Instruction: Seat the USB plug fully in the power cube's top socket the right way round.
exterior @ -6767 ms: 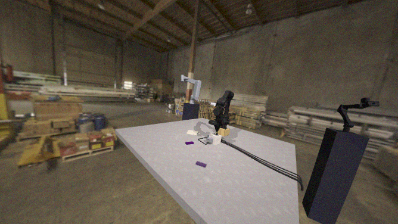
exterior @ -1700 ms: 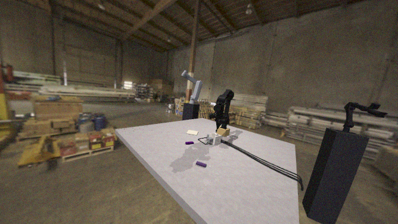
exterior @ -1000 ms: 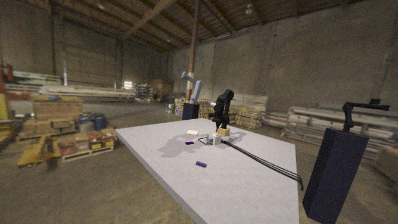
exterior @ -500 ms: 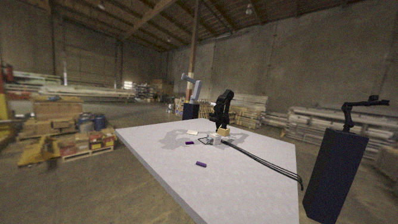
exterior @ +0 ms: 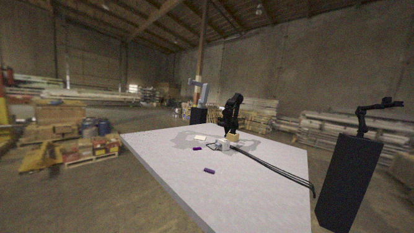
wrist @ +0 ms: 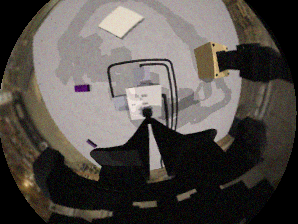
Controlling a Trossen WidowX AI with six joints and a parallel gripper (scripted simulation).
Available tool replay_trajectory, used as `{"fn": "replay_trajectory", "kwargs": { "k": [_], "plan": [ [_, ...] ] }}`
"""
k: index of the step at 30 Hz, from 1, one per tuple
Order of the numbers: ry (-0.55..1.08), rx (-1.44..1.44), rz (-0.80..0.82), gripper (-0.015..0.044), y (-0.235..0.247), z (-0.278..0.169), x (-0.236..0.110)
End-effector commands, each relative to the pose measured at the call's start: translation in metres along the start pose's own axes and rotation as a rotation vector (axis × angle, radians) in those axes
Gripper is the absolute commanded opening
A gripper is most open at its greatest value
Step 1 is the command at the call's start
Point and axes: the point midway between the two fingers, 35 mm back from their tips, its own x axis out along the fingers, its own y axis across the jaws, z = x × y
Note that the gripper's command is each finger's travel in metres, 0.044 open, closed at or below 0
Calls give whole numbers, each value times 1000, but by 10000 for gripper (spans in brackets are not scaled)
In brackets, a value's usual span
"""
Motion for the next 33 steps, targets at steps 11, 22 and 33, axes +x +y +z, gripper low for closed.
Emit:
{"fn": "replay_trajectory", "kwargs": {
  "k": [11, 22, 33],
  "plan": [
    [11, 2, 0, 0, 0, -1, 1],
    [21, 5, 0, 0, 0, -2, 3],
    [32, 7, 0, 0, 0, -2, 4]
  ]
}}
